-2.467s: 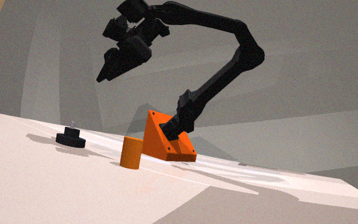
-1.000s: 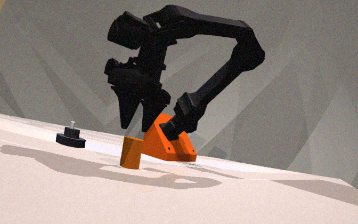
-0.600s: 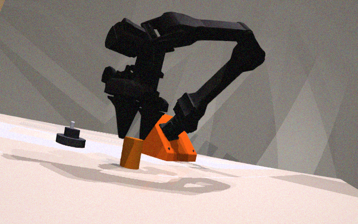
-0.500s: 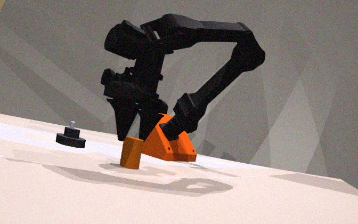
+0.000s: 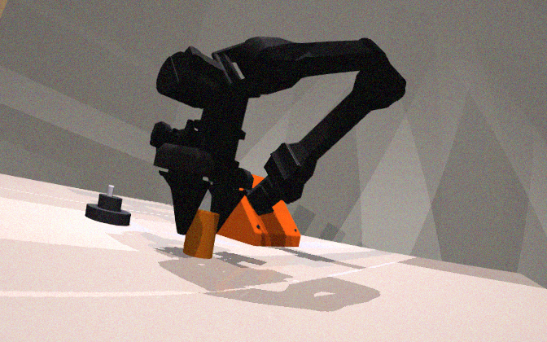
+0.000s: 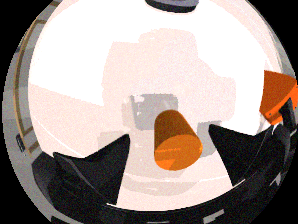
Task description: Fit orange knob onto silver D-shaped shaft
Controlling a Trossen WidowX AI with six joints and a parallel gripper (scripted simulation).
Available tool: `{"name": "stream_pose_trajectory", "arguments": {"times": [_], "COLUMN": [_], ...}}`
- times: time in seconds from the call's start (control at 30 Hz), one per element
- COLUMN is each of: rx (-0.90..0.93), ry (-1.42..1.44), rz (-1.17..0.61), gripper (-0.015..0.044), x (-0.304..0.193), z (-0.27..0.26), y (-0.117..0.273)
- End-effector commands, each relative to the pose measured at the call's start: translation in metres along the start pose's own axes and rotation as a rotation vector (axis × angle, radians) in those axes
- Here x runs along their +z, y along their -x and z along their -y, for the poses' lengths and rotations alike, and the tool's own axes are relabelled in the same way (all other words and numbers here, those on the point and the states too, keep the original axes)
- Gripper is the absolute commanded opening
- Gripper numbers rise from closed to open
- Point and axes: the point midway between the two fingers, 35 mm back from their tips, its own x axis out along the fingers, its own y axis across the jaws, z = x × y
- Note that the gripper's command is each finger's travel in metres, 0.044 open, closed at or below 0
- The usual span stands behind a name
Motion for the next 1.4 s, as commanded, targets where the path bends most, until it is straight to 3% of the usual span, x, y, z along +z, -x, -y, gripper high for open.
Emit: {"name": "stream_pose_trajectory", "arguments": {"times": [0.0,0.3,0.67,0.8,0.97,1.37], "rx": [-0.003,-0.002,-0.002,-0.002,-0.003,-0.009], "ry": [-0.005,-0.005,-0.005,-0.005,-0.005,-0.007], "rz": [-0.007,-0.010,-0.010,-0.010,-0.002,0.011], "gripper": [0.0440,0.0440,0.0151,0.0125,0.0000,0.0000], "x": [-0.002,-0.003,-0.003,-0.003,0.000,0.006], "z": [0.001,0.002,0.002,0.002,-0.001,-0.005], "y": [-0.008,-0.020,-0.020,-0.020,-0.006,0.063]}}
